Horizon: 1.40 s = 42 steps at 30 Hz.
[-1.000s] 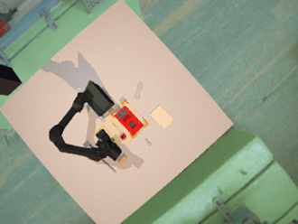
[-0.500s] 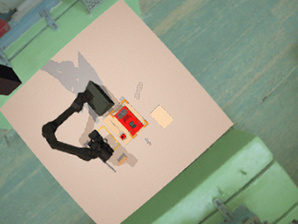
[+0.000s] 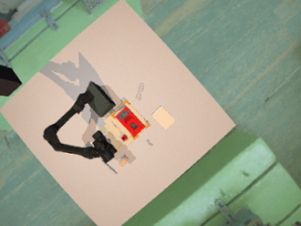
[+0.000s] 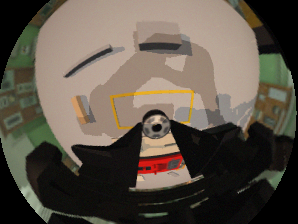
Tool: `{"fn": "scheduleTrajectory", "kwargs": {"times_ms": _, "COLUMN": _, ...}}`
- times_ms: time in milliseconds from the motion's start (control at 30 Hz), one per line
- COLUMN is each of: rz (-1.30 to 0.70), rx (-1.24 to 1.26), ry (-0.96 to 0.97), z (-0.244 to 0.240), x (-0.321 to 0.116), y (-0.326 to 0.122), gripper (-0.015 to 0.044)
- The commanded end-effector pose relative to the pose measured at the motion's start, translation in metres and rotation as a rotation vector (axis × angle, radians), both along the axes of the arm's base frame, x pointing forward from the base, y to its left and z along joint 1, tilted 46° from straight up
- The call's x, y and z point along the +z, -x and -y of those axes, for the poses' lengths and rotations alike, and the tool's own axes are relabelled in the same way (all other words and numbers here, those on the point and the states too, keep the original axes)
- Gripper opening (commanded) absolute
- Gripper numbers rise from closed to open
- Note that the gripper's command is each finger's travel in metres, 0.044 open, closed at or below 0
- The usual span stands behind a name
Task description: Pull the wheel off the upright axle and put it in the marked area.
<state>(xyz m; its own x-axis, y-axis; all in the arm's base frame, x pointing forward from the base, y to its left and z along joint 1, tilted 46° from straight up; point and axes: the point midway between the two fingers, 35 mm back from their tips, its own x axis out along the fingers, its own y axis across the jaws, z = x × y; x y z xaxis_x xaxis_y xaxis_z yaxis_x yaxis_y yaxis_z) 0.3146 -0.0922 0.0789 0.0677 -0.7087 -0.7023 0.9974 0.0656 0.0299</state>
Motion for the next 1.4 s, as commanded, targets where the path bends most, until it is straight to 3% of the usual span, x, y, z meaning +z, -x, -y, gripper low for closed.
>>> {"fn": "scheduleTrajectory", "kwargs": {"times_ms": 0, "rz": -0.01, "rx": 0.002, "ry": 0.005, "z": 0.014, "x": -0.014, "y": 0.001, "gripper": 0.0}}
{"fn": "scheduleTrajectory", "kwargs": {"times_ms": 267, "rz": -0.01, "rx": 0.002, "ry": 0.011, "z": 0.036, "x": -0.033, "y": 0.003, "gripper": 0.0}}
{"fn": "scheduleTrajectory", "kwargs": {"times_ms": 633, "rz": -0.007, "rx": -0.006, "ry": 0.01, "z": 0.032, "x": -0.028, "y": 0.002, "gripper": 0.0289}}
{"fn": "scheduleTrajectory", "kwargs": {"times_ms": 967, "rz": -0.01, "rx": 0.002, "ry": 0.008, "z": -0.009, "x": 0.011, "y": 0.006, "gripper": 0.03}}
{"fn": "scheduleTrajectory", "kwargs": {"times_ms": 1133, "rz": -0.016, "rx": 0.006, "ry": -0.007, "z": -0.042, "x": 0.009, "y": 0.048, "gripper": 0.0431}}
{"fn": "scheduleTrajectory", "kwargs": {"times_ms": 1233, "rz": -0.016, "rx": 0.003, "ry": 0.001, "z": -0.061, "x": 0.013, "y": 0.085, "gripper": 0.044}}
{"fn": "scheduleTrajectory", "kwargs": {"times_ms": 1367, "rz": -0.016, "rx": 0.002, "ry": 0.005, "z": -0.064, "x": 0.013, "y": 0.093, "gripper": 0.044}}
